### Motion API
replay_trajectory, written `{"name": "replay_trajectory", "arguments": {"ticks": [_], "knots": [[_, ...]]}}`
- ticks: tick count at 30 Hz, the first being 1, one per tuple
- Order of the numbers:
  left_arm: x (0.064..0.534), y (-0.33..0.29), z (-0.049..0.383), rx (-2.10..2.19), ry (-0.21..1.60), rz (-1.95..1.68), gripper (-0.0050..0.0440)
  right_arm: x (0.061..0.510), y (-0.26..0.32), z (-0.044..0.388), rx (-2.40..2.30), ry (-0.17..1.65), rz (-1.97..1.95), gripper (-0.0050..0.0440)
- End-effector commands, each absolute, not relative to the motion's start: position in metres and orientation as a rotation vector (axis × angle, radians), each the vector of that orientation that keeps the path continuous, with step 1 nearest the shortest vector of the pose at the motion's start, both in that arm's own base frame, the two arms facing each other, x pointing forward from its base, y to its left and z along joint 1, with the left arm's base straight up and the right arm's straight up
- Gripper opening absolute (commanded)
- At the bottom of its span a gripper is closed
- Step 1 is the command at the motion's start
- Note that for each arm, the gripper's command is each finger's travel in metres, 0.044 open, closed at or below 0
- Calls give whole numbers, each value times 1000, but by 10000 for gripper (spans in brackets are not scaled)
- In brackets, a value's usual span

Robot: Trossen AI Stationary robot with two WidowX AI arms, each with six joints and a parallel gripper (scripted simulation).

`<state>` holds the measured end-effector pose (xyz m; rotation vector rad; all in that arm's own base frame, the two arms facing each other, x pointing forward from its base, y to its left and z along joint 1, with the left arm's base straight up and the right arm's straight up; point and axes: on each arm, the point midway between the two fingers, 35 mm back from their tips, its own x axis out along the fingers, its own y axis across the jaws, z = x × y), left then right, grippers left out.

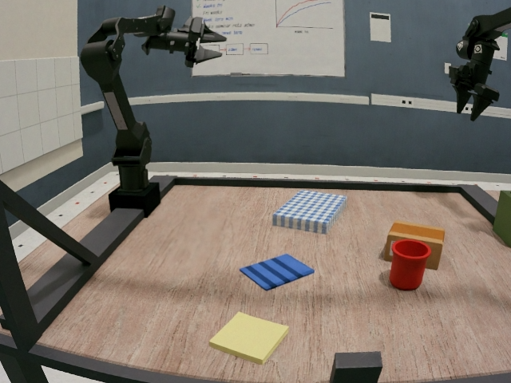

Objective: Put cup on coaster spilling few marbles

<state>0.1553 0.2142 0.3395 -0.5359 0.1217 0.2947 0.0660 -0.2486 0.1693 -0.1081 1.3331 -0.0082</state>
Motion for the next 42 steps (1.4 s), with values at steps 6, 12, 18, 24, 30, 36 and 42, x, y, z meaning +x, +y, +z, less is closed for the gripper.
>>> {"name": "replay_trajectory", "arguments": {"ticks": [6, 12, 18, 24, 30, 36, 42], "knots": [[155, 212, 346, -512, 116, 294, 400, 66, -250, 176, -129, 1329, -26, 400], [155, 212, 346, -512, 116, 294, 400, 66, -250, 176, -129, 1329, -26, 400], [155, 212, 346, -512, 116, 294, 400, 66, -250, 176, -129, 1329, -26, 400], [168, 211, 341, -511, 146, 272, 400, 76, -234, 171, -133, 1324, -12, 400], [214, 192, 325, -475, 242, 184, 400, 105, -189, 156, -150, 1312, 36, 400], [245, 172, 322, -420, 294, 121, 400, 123, -161, 147, -161, 1303, 66, 400], [287, 133, 308, -348, 372, 28, 400, 147, -123, 135, -175, 1288, 106, 400]]}}
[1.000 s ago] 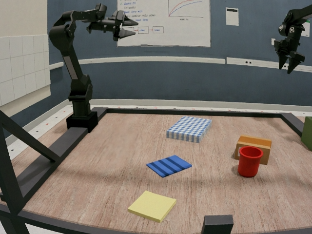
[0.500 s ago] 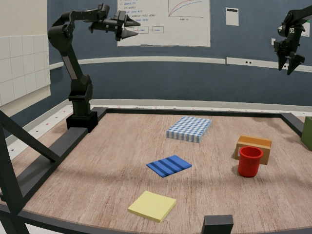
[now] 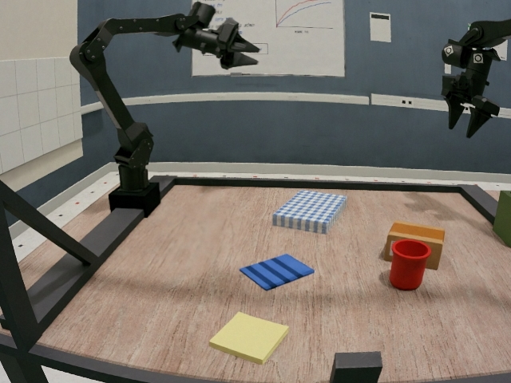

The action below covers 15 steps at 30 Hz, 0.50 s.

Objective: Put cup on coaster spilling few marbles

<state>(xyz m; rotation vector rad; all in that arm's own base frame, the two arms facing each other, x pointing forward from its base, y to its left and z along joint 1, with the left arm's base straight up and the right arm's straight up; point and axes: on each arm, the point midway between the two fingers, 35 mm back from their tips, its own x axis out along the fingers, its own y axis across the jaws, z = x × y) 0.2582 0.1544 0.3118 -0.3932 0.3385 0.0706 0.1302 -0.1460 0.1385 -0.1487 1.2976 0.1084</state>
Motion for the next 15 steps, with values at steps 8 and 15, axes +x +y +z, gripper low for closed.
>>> {"name": "replay_trajectory", "arguments": {"ticks": [8, 15], "knots": [[326, 74, 300, -242, 426, -81, 400, 173, -84, 123, -189, 1273, 148, 400], [348, 12, 292, -145, 455, -175, 400, 196, -49, 109, -195, 1276, 191, 400]]}}
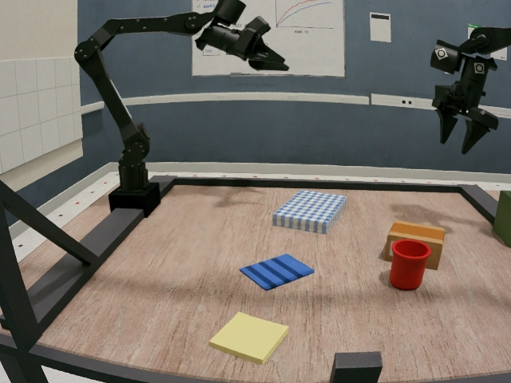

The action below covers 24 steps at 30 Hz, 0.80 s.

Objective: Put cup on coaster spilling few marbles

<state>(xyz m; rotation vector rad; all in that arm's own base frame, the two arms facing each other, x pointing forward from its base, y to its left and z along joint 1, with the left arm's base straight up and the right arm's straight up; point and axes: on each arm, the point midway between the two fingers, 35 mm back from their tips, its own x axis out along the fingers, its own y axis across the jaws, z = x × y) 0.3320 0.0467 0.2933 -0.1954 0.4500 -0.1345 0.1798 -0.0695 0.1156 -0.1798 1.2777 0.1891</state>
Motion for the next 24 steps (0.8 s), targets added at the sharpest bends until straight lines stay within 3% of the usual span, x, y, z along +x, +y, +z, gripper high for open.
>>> {"name": "replay_trajectory", "arguments": {"ticks": [1, 9, 24], "knots": [[351, 1, 293, -129, 455, -191, 400, 200, -43, 107, -197, 1273, 197, 400], [356, -86, 287, -8, 455, -310, 400, 240, 10, 99, -222, 1230, 247, 400], [340, -159, 281, 86, 438, -409, 400, 304, 112, 70, -255, 1189, 351, 400]]}}
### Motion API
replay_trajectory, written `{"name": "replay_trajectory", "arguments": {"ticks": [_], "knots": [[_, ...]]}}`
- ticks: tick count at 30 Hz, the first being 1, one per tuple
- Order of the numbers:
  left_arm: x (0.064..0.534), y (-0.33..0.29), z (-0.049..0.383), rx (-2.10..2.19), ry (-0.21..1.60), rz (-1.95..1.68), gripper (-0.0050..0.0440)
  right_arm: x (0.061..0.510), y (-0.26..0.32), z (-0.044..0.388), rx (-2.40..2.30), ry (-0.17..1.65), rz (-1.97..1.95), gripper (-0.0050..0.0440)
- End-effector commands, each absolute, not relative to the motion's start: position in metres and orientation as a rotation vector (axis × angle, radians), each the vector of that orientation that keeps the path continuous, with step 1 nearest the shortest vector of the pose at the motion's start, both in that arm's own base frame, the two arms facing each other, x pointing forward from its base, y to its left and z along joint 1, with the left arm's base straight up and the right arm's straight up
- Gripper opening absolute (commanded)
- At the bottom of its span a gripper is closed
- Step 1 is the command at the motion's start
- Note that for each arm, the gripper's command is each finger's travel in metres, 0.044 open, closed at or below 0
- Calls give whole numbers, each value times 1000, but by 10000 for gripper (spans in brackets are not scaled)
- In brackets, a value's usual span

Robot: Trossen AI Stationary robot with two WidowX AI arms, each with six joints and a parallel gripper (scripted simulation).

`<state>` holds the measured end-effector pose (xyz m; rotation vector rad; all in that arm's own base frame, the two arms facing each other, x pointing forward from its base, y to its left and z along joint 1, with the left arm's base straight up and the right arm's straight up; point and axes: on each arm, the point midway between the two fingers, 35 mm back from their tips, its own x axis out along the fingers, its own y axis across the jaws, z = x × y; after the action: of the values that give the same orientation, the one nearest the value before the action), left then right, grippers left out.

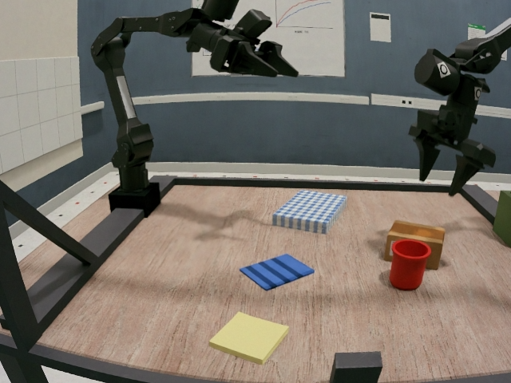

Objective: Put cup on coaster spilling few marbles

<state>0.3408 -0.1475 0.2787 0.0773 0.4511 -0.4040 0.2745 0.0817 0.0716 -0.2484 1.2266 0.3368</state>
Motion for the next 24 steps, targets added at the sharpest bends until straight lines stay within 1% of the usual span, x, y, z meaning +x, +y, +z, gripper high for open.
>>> {"name": "replay_trajectory", "arguments": {"ticks": [1, 11, 24], "knots": [[339, -161, 281, 88, 437, -411, 400, 309, 119, 67, -257, 1186, 358, 400], [339, -162, 279, 92, 441, -414, 400, 324, 144, 60, -265, 1178, 384, 400], [338, -161, 286, 90, 425, -415, 400, 321, 142, 60, -265, 1180, 387, 400]]}}
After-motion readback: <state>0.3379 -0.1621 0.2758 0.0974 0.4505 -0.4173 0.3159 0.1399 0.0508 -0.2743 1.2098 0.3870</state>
